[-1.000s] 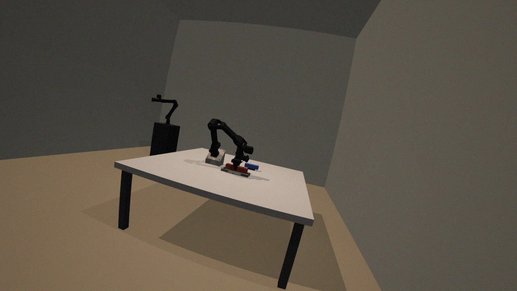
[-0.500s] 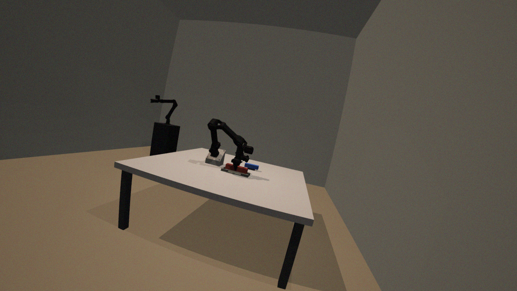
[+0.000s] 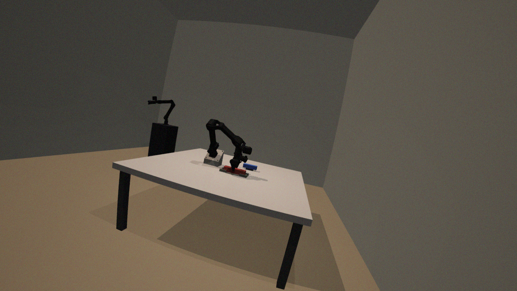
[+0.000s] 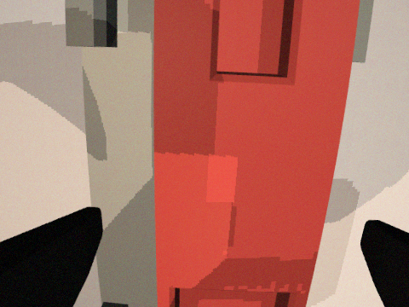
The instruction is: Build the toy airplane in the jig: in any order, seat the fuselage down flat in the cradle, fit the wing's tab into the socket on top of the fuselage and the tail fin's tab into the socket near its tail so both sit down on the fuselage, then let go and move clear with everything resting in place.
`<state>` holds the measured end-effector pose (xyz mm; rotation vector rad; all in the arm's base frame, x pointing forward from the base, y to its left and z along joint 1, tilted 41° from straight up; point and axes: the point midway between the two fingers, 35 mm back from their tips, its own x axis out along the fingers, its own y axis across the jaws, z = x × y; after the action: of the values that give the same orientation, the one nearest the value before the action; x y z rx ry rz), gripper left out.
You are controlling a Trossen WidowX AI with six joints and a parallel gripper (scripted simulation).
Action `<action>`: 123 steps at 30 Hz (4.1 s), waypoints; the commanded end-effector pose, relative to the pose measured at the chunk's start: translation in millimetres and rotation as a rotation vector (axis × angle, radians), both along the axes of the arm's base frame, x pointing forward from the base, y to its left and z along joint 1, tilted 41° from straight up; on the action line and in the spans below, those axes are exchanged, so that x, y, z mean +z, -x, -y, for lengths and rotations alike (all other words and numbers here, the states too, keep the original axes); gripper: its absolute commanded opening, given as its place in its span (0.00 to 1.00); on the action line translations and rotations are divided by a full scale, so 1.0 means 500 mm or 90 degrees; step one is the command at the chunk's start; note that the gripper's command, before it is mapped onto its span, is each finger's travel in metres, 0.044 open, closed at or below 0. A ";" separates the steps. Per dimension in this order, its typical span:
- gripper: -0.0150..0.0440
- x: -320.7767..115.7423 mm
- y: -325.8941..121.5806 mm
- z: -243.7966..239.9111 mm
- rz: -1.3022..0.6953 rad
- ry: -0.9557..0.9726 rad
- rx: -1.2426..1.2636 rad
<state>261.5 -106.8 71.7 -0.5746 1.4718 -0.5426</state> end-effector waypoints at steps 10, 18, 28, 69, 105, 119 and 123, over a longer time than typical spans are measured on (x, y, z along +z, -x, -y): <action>1.00 0.156 0.006 -0.139 -0.001 -0.002 0.005; 1.00 0.156 0.000 -0.146 -0.001 -0.002 0.005; 1.00 0.113 -0.043 -0.184 -0.029 -0.006 0.035; 1.00 -0.288 -0.143 -0.458 -0.014 -0.008 0.026; 0.60 -0.349 -0.146 -0.406 -0.014 -0.007 0.026; 0.25 -0.342 -0.147 -0.413 -0.017 -0.009 0.025; 0.25 -0.328 -0.149 -0.426 -0.022 -0.011 0.024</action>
<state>333.9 97.9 -98.7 -0.6082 1.4955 -0.4992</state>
